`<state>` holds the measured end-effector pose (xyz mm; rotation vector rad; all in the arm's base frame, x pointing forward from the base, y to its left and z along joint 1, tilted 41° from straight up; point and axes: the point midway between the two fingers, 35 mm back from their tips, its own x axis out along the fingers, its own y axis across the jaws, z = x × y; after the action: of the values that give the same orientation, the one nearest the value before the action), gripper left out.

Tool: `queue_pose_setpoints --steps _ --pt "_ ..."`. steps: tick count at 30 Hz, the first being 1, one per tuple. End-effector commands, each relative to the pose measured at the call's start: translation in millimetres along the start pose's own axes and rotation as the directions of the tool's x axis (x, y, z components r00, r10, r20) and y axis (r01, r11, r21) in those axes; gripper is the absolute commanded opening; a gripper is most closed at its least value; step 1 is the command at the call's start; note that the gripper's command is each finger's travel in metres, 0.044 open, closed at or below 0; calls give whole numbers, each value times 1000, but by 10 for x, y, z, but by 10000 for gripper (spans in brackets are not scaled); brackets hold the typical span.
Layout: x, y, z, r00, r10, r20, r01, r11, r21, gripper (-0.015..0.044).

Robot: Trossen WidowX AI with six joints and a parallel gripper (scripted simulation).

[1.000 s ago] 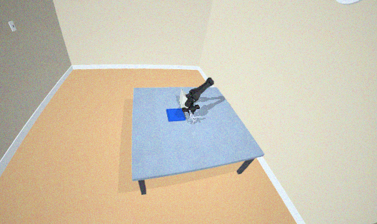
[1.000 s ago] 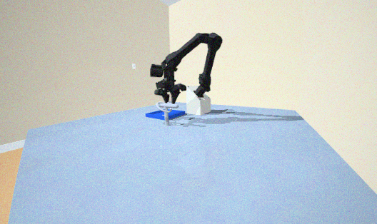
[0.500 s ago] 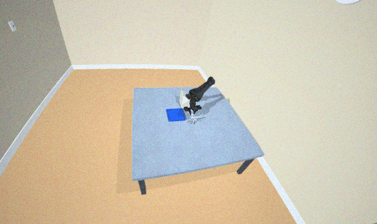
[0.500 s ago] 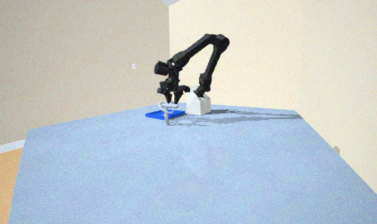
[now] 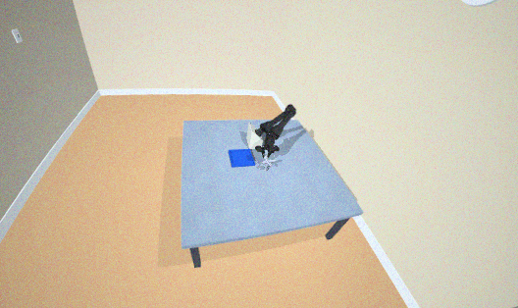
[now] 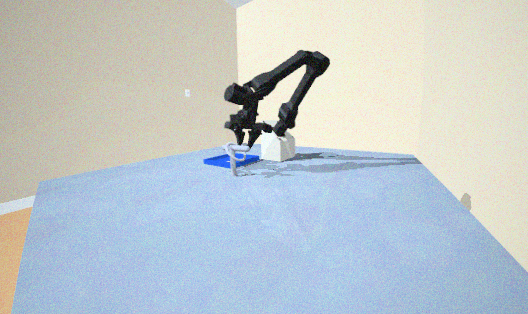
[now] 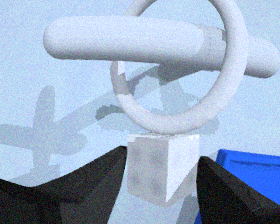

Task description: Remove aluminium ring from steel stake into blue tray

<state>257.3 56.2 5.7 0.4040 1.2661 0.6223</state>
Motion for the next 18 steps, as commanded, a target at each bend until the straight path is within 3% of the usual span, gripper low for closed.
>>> queue_pose_setpoints --steps 1,18 --pt "-7 43 1 999 -32 8 32 999 -7 0" --pt "30 246 -33 988 -147 43 148 988 -30 0"
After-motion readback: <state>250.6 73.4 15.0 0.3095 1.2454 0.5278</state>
